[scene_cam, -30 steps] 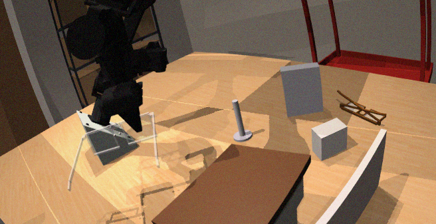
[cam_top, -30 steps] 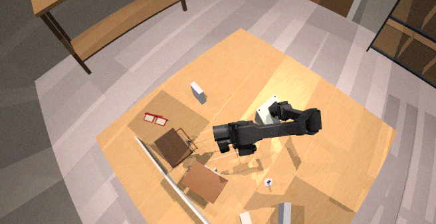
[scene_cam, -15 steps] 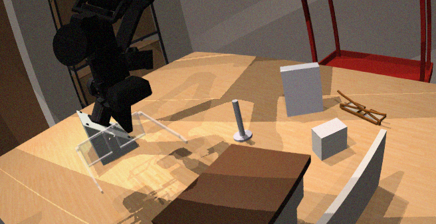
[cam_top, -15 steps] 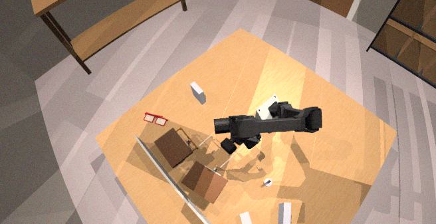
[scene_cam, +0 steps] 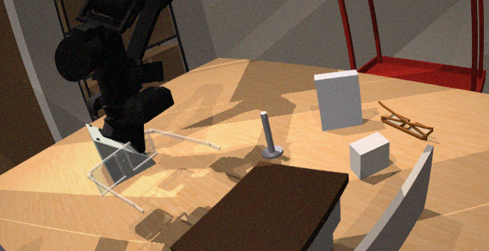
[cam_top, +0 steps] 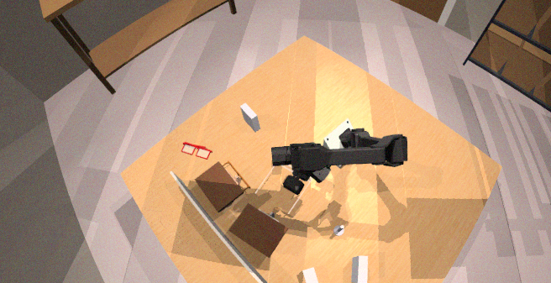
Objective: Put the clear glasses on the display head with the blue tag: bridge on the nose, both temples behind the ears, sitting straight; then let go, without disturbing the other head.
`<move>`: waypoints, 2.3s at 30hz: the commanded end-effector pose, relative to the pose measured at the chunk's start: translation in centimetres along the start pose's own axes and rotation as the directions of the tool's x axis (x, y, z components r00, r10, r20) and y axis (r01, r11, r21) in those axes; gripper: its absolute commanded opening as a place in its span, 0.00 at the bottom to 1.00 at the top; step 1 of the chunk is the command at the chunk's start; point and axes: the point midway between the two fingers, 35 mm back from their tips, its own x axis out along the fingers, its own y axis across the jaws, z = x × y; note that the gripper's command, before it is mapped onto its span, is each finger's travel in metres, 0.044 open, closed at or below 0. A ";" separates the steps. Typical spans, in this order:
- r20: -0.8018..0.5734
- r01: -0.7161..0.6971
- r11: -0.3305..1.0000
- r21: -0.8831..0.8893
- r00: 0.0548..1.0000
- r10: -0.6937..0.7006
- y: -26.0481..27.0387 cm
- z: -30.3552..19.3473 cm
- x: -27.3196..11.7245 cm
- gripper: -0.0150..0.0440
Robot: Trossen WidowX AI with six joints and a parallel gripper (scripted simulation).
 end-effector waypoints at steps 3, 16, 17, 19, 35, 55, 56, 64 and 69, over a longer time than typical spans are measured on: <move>0.010 0.006 1.000 -0.007 1.000 -0.006 0.2 0.0 0.7 0.25; 0.010 0.006 1.000 -0.007 1.000 -0.006 0.3 -0.1 1.8 0.25; 0.010 0.006 1.000 -0.007 1.000 -0.006 0.3 -0.1 1.9 0.25; 0.010 0.006 1.000 -0.007 1.000 -0.006 0.3 -0.1 2.1 0.25; 0.011 0.007 1.000 -0.007 1.000 -0.006 0.3 -0.1 3.4 0.25; 0.012 0.007 1.000 -0.007 1.000 -0.007 0.3 0.2 5.0 0.25; 0.012 0.007 1.000 -0.007 1.000 -0.007 0.3 0.2 5.0 0.25; 0.012 0.007 1.000 -0.008 1.000 -0.007 -0.2 0.2 5.0 0.25; 0.008 0.009 1.000 -0.008 1.000 -0.009 -0.9 0.2 5.1 0.25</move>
